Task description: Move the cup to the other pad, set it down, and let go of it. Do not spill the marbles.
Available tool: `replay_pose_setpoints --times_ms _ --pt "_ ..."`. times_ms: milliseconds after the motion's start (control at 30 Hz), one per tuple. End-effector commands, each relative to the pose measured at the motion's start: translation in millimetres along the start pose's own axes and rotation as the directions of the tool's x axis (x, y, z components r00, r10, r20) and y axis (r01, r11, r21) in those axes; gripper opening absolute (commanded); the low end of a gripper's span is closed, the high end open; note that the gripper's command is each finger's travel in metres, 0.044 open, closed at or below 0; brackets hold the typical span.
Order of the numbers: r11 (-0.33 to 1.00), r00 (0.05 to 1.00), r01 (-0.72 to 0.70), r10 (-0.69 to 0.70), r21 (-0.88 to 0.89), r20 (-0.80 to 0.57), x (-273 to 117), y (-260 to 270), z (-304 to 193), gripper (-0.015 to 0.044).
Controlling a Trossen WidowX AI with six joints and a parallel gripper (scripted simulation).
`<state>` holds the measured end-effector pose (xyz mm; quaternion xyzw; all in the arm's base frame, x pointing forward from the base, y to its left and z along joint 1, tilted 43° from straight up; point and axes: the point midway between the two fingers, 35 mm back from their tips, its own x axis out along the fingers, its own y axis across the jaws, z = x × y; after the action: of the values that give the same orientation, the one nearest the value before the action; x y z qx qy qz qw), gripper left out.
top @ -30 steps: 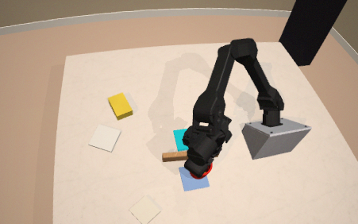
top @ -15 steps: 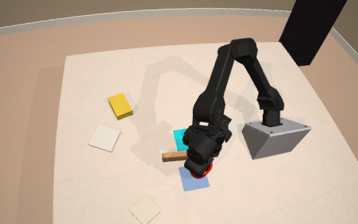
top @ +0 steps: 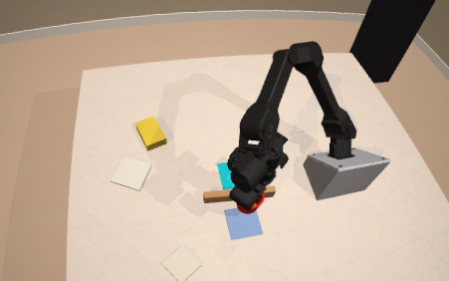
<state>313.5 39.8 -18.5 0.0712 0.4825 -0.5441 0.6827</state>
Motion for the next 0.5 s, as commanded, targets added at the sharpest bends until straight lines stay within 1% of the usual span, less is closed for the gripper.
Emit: replay_pose_setpoints --times_ms 0,467 --pt "1.0 1.0 -0.003 0.003 0.002 0.004 -0.8 -7.6 8.7 0.0" --pt "1.0 1.0 -0.002 0.001 0.002 0.005 -1.6 -29.7 30.7 0.0"
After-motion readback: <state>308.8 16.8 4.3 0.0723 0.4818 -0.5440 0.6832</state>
